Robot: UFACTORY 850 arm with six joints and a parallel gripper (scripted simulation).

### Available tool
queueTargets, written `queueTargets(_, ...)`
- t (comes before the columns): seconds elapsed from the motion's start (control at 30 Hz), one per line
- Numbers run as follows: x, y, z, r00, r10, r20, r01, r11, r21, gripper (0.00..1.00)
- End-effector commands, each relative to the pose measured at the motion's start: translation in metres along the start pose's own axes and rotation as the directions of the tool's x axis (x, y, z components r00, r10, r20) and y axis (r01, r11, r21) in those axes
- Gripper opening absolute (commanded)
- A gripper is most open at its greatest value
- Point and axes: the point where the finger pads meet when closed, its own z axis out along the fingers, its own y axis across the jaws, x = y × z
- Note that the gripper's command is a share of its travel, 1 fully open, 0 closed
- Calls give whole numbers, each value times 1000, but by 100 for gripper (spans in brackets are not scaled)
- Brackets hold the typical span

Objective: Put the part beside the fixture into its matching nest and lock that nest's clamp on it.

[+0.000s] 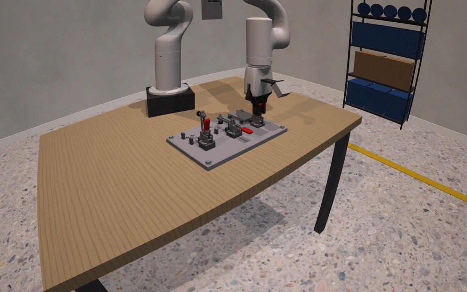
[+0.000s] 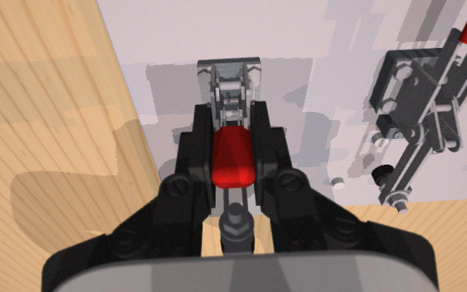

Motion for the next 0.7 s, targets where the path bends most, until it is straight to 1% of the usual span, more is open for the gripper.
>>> queueTargets(0.0, 1, 0, -1, 1000, 0, -2, 0, 1000, 0, 0)
queueTargets(0.67, 3, 0, -1, 1000, 0, -2, 0, 1000, 0, 0)
